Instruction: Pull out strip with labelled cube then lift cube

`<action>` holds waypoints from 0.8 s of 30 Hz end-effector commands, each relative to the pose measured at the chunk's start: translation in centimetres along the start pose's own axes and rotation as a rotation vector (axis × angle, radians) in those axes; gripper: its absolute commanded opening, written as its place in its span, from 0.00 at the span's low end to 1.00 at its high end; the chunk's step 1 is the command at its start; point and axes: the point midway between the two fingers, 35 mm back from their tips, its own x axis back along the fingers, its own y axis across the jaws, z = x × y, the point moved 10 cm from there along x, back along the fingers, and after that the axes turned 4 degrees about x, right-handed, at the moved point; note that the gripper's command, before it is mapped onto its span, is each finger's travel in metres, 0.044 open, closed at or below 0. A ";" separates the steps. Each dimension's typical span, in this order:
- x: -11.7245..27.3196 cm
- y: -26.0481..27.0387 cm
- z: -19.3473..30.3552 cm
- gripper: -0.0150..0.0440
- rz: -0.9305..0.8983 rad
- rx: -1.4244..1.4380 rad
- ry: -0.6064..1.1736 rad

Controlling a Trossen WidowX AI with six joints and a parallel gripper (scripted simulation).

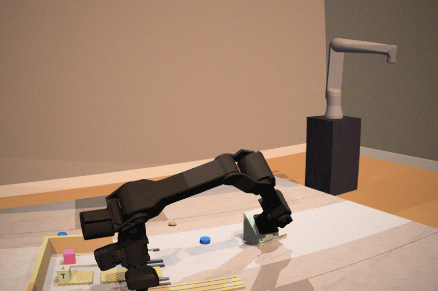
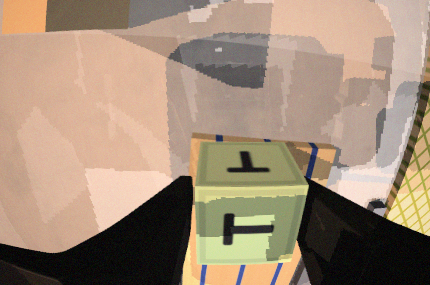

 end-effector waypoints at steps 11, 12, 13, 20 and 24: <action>0.9 -0.4 0.8 0.25 0.000 -0.002 -0.002; 1.2 -0.6 1.2 0.25 0.000 -0.002 -0.002; 1.5 -0.7 1.6 0.25 0.000 -0.003 -0.002; 3.4 -1.8 4.2 0.25 0.000 -0.007 -0.002; 4.2 -2.2 5.6 0.25 -0.001 -0.009 -0.002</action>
